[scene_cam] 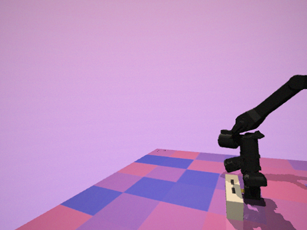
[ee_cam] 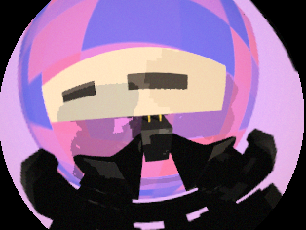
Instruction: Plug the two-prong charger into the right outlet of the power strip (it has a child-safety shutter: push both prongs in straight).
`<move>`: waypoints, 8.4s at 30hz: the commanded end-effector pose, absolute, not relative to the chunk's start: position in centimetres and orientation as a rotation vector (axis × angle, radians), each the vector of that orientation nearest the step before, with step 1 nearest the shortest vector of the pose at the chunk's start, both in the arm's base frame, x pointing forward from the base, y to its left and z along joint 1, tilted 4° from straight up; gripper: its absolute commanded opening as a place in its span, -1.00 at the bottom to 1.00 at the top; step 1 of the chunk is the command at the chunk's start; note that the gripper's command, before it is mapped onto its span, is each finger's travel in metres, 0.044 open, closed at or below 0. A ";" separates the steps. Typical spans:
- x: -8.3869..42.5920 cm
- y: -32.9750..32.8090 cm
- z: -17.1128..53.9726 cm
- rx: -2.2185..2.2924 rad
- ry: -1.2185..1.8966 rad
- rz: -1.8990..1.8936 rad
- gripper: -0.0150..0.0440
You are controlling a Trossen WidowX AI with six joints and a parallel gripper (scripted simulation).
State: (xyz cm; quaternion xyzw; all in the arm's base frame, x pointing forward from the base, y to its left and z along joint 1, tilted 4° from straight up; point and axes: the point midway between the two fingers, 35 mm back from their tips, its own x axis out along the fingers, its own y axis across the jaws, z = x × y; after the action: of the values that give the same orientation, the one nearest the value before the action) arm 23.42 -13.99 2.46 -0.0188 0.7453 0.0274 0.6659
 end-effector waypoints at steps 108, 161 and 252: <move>25.6 -14.0 2.6 -0.039 1.676 0.060 -0.49; 26.1 -13.9 2.4 -0.039 1.675 0.060 -0.49; 25.2 -13.9 2.5 -0.036 1.705 0.063 -0.31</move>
State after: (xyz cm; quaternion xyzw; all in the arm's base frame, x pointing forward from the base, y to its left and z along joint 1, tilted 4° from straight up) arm 25.19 -13.88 2.46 -0.0155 0.7532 0.0278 0.6571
